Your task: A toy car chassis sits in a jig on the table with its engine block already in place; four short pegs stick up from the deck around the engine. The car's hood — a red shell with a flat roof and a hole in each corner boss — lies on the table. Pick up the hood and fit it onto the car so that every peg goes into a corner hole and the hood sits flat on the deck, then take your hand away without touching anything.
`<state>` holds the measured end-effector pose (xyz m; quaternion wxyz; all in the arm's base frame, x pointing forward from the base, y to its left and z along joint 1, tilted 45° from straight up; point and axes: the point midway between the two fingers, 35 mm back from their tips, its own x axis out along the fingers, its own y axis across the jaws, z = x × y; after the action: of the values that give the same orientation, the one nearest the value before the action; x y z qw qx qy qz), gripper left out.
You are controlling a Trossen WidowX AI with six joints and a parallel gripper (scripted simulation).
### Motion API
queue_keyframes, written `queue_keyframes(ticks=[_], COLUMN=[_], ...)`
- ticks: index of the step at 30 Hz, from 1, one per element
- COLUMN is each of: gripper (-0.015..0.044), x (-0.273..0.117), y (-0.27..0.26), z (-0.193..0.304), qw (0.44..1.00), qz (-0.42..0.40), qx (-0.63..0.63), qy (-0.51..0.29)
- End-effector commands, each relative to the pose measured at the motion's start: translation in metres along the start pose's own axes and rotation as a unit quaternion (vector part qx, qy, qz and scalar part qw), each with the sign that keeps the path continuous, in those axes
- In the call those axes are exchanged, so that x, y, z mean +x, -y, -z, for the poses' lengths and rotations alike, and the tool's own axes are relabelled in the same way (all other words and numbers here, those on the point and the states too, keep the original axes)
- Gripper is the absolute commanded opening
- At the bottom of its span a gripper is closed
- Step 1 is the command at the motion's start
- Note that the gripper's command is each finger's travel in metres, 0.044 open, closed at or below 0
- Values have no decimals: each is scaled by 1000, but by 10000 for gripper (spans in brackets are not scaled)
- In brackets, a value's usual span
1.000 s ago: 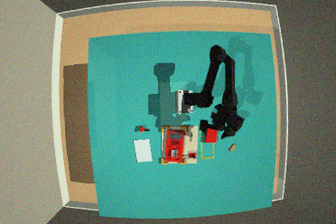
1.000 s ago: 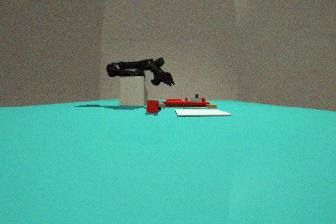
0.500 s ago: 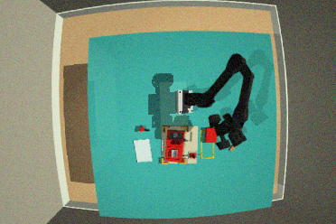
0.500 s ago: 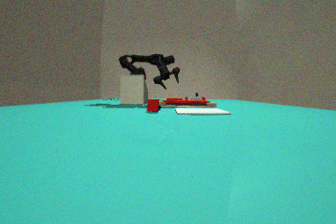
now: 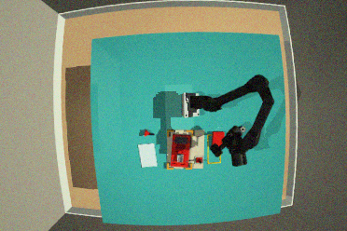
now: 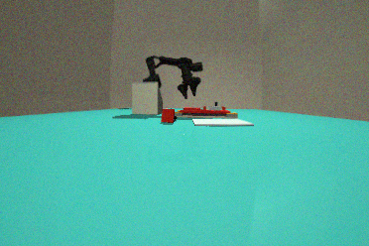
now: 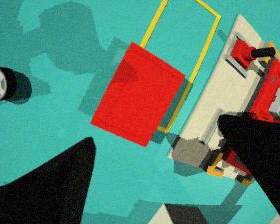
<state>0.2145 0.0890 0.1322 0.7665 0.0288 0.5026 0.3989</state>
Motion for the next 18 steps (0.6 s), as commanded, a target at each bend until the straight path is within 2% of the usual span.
queue_keyframes(ticks=[1, 18], gripper=[440, 440], x=[9, 11], y=[6, 7], z=[-17, -17], qw=[941, 941], qz=[-65, -65], qx=[327, 327], qy=[-66, -66])
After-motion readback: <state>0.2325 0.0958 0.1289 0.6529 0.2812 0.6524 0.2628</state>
